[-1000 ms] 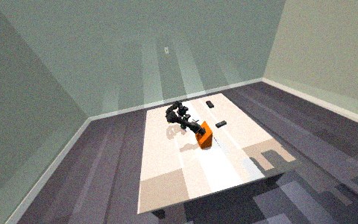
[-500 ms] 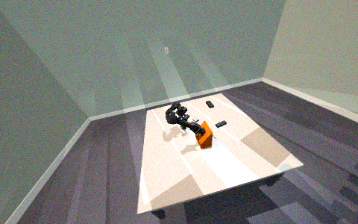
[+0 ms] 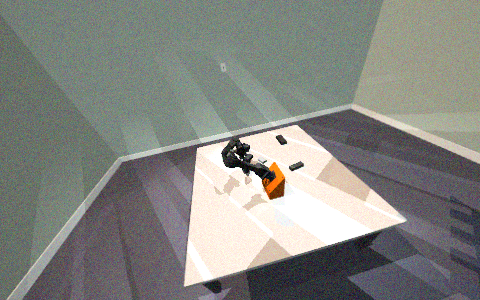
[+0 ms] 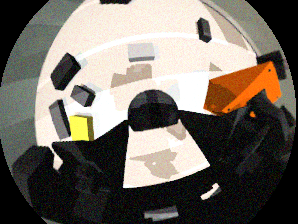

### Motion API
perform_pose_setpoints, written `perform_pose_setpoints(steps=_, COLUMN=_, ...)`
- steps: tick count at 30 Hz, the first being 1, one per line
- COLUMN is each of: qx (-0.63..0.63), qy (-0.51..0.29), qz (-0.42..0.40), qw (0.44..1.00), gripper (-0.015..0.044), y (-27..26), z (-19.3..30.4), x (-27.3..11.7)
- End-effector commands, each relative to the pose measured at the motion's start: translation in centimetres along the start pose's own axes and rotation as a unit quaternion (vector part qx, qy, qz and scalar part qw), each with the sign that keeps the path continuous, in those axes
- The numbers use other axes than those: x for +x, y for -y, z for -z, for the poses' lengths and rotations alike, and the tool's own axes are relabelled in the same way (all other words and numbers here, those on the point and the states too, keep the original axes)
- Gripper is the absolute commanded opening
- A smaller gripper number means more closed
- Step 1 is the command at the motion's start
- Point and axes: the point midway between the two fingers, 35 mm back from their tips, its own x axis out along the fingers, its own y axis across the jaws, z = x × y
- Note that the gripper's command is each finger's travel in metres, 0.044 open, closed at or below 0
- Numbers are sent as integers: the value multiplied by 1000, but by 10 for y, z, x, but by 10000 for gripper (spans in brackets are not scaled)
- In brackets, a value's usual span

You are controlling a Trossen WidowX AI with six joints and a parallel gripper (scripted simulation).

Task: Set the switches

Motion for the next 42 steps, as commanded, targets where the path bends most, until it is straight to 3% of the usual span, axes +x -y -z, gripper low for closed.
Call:
perform_pose_setpoints(steps=1, qx=1, qy=-8, qz=5, qw=1000, gripper=336, y=2, z=9, x=2)
perform_pose_setpoints(steps=42, qx=1, qy=-46, qz=5, qw=999, gripper=338, y=2, z=39, x=-8)
